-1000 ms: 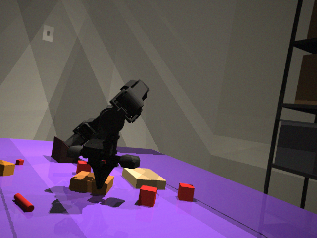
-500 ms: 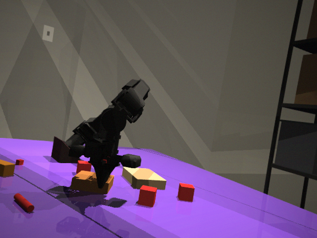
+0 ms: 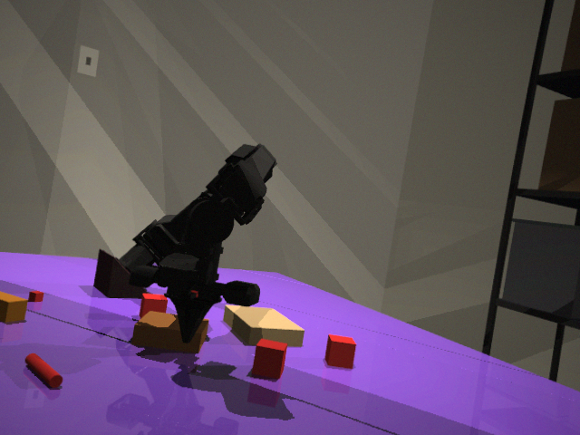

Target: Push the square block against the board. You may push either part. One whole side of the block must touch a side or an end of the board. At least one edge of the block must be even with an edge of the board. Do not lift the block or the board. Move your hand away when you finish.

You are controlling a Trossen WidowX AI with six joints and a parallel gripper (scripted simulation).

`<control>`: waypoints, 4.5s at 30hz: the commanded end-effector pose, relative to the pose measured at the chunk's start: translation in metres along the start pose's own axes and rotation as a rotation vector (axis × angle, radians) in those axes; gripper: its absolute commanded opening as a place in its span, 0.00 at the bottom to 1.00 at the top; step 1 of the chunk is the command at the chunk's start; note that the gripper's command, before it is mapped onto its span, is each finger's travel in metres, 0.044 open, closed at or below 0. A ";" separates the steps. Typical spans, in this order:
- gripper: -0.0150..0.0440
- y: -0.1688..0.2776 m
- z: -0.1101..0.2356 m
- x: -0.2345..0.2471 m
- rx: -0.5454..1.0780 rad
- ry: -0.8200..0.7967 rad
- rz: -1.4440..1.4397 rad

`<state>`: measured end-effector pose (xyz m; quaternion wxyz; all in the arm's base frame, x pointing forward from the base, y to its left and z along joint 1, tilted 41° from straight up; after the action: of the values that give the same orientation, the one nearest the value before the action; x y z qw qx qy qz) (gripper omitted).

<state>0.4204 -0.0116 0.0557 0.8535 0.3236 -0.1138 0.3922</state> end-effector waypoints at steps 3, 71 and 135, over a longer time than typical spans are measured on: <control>0.25 0.008 -0.008 -0.001 0.023 0.011 -0.009; 0.25 0.003 -0.009 -0.001 0.023 0.011 -0.008; 0.25 -0.007 0.047 -0.076 0.028 0.003 1.329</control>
<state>0.3840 -0.0881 0.0576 0.4755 0.2109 -0.2722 0.8095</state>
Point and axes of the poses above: the point midway between the two fingers, 35 mm back from their tips, its own z axis back along the fingers, its own x axis across the jaws, y = z × x, the point moved 8 cm from there along z, back along the fingers, and after that the axes turned 3 degrees about -z, right-handed, at the moved point
